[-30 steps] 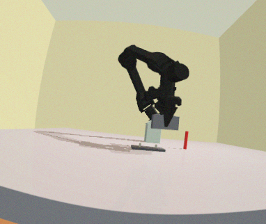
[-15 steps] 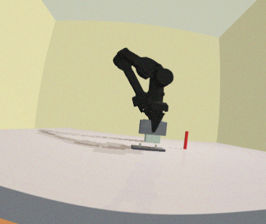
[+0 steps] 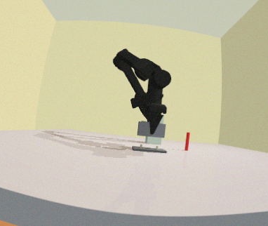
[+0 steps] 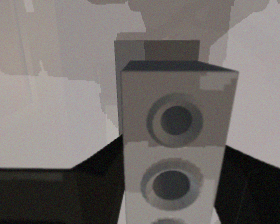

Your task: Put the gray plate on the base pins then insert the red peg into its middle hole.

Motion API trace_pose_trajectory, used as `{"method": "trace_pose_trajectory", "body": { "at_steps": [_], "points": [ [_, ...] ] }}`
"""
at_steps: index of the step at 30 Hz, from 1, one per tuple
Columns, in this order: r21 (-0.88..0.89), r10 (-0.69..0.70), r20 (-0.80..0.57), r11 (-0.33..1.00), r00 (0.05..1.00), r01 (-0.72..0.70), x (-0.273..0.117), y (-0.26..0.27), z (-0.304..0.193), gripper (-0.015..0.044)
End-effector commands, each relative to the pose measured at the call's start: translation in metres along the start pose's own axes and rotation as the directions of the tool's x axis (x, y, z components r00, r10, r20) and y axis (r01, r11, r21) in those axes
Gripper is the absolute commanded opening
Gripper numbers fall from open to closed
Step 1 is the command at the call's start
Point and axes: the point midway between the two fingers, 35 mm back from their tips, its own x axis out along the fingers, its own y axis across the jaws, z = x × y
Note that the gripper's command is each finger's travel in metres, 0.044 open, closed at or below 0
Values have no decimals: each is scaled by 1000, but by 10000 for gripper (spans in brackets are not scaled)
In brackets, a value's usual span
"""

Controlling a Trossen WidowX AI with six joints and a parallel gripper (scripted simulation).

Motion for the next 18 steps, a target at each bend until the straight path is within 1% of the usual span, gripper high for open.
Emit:
{"method": "trace_pose_trajectory", "body": {
  "at_steps": [1,7,14,18],
  "points": [
    [-5,1,3,1000,1000,-1,0,0,1,0],
    [-5,1,3,1000,1000,-1,1,0,1,0],
    [-5,1,3,1000,1000,-1,15,0,1,0],
    [-5,1,3,1000,1000,-1,17,0,1,0]
  ]
}}
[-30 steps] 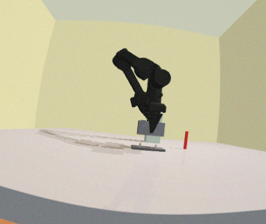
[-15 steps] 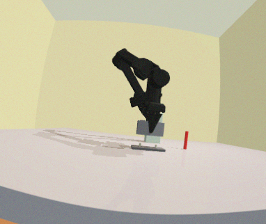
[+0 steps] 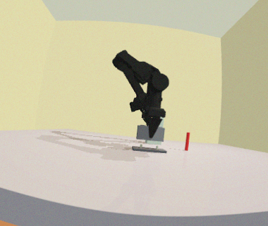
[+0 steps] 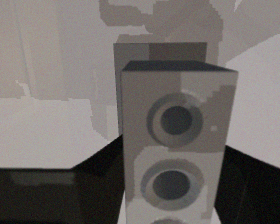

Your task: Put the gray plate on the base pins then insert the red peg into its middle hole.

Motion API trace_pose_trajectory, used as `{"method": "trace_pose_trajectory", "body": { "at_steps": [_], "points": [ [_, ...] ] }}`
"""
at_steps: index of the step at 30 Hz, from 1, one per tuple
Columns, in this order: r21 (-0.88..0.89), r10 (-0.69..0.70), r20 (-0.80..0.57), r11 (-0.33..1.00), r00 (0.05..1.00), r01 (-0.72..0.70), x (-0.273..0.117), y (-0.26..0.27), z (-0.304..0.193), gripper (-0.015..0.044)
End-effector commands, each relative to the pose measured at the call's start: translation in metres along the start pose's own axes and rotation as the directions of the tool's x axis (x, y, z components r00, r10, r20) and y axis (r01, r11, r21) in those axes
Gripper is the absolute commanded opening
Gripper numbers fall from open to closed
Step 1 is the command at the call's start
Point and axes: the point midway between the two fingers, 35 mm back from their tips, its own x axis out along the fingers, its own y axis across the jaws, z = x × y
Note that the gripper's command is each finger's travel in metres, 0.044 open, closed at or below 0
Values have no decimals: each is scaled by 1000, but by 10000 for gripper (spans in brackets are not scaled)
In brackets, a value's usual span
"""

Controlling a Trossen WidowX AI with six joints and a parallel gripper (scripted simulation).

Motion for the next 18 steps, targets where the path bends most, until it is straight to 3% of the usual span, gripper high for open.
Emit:
{"method": "trace_pose_trajectory", "body": {
  "at_steps": [1,18],
  "points": [
    [-11,-4,3,1000,1000,4,4,-1,-1,0],
    [-11,-4,4,1000,1000,4,26,-1,-1,0]
  ]
}}
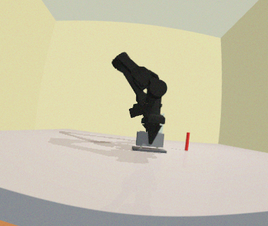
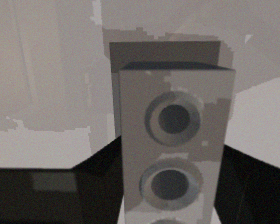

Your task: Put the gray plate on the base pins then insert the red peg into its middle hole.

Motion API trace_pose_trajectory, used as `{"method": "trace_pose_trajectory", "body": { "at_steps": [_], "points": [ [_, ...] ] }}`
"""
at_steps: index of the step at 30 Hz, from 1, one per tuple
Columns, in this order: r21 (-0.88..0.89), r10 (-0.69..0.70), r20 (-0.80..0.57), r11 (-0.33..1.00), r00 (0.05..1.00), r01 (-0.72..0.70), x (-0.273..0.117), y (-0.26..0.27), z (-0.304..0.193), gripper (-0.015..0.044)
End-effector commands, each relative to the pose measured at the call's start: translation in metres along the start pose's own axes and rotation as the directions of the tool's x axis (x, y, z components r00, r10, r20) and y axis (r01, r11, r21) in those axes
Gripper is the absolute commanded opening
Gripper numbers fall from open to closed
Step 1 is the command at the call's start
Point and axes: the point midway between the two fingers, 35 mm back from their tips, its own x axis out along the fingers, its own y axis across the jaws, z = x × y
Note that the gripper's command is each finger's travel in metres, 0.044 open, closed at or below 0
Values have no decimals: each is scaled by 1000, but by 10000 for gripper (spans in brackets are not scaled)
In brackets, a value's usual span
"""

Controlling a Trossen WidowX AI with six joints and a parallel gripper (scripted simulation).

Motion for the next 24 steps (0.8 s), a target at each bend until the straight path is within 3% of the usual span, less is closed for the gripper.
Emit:
{"method": "trace_pose_trajectory", "body": {
  "at_steps": [1,9,24],
  "points": [
    [-7,-7,3,1000,1000,7,4,-2,0,0],
    [1,-2,0,1000,1000,2,2,0,0,0],
    [1,-2,0,1000,1000,2,2,0,0,394]
  ]
}}
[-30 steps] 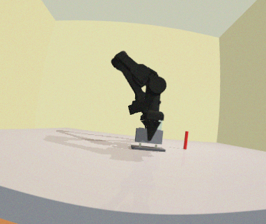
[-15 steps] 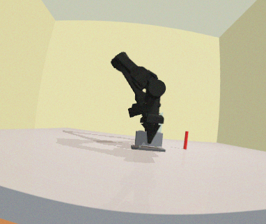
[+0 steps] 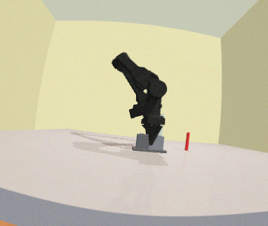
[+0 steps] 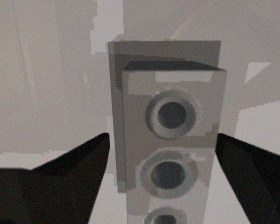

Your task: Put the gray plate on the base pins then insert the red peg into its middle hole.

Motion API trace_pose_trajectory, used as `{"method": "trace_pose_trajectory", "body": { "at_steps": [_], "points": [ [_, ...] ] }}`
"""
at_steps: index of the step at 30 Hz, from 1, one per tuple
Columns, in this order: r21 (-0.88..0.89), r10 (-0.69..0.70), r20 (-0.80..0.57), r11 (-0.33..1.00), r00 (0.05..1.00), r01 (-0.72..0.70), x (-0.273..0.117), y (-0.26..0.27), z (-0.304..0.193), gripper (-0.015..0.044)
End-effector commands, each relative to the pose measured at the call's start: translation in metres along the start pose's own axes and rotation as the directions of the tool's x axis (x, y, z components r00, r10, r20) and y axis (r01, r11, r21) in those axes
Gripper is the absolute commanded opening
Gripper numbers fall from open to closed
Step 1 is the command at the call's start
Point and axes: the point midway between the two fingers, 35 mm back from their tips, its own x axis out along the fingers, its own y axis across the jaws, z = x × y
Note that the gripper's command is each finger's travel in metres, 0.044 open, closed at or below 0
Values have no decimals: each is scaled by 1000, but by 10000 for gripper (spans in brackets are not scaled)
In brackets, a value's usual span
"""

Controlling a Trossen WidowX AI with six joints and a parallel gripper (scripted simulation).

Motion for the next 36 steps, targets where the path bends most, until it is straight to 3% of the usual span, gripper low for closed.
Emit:
{"method": "trace_pose_trajectory", "body": {
  "at_steps": [1,7,14,21,31,36],
  "points": [
    [1,0,0,1000,1000,0,0,0,0,420],
    [0,0,-2,1000,1000,0,-11,2,0,440],
    [-8,-5,-3,1000,1000,5,-116,2,-1,440],
    [-14,-4,-4,1000,1000,4,-119,3,-8,440],
    [-353,-6,-27,936,1000,-4,-126,-74,-156,440],
    [-431,-8,-12,902,1000,2,-123,-109,-189,440]
  ]
}}
